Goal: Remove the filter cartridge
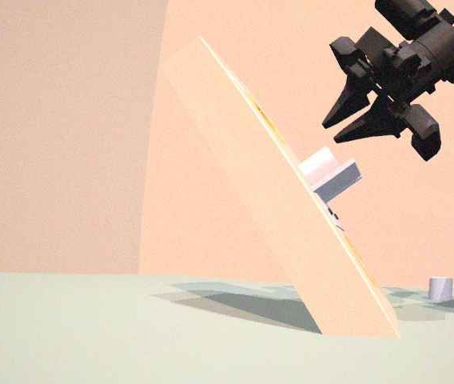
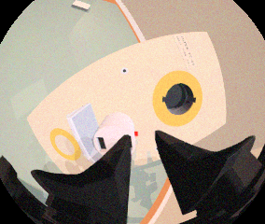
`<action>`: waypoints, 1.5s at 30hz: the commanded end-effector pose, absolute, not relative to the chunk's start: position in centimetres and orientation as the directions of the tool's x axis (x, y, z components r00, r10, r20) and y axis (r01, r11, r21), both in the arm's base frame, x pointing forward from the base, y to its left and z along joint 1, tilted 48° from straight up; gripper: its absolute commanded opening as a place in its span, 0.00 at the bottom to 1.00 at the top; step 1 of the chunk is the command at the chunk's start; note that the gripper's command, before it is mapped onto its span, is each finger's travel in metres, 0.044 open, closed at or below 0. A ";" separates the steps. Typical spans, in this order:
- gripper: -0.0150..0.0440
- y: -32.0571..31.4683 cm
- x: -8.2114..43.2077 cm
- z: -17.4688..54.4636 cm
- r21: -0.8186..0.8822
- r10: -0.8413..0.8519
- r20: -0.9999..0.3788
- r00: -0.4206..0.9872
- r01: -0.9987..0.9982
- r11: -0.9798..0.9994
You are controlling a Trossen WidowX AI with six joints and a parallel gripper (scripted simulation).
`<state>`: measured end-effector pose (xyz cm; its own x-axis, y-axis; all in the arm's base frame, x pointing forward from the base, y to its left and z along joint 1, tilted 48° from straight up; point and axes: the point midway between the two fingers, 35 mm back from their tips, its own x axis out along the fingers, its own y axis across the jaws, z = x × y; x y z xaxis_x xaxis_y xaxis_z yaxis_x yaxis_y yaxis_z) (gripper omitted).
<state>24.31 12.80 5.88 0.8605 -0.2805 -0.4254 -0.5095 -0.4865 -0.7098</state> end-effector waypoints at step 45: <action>0.77 12.7 23.2 6.7 -0.735 -0.539 -0.606 0.586 -0.152 0.661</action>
<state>24.47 15.54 8.59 0.6897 -0.4588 -0.5602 -0.3920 0.4139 -0.8216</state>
